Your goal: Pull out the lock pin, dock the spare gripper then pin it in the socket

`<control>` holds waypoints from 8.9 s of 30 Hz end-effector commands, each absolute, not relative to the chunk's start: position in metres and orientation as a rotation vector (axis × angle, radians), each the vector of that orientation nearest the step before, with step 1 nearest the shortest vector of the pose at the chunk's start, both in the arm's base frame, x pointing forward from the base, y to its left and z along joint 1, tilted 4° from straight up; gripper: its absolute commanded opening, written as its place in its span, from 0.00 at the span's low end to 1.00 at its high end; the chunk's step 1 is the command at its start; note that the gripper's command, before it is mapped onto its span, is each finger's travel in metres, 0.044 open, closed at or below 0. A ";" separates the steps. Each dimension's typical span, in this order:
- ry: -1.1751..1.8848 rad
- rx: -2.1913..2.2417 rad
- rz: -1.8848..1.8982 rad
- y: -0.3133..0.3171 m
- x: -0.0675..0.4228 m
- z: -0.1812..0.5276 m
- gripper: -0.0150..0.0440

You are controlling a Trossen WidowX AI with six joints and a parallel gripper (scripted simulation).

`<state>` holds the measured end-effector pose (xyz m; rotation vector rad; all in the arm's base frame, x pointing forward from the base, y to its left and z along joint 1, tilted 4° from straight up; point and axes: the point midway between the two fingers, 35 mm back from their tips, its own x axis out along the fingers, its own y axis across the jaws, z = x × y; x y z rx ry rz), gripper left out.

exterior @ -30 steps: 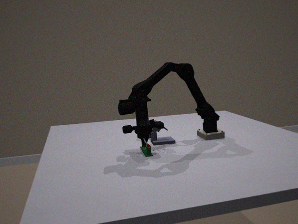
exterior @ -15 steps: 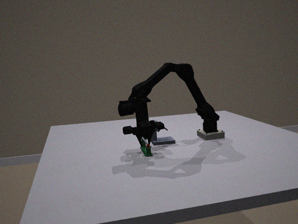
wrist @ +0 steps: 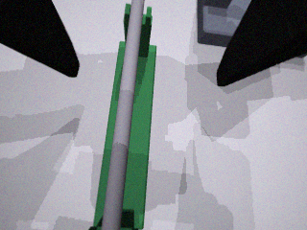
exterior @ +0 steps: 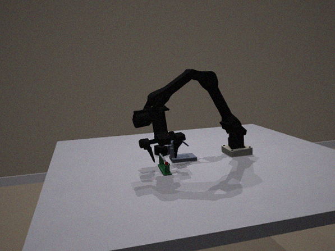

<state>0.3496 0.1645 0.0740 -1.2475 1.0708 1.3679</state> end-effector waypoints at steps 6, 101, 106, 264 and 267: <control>1.085 -1.244 1.376 0.163 0.346 0.093 1.00; 1.404 -0.550 0.544 -0.078 0.321 0.057 1.00; 1.404 -0.550 0.544 -0.078 0.321 0.049 1.00; 0.967 1.573 -1.411 -0.067 0.337 0.083 0.25; 0.925 1.627 -1.461 -0.066 0.337 0.083 0.25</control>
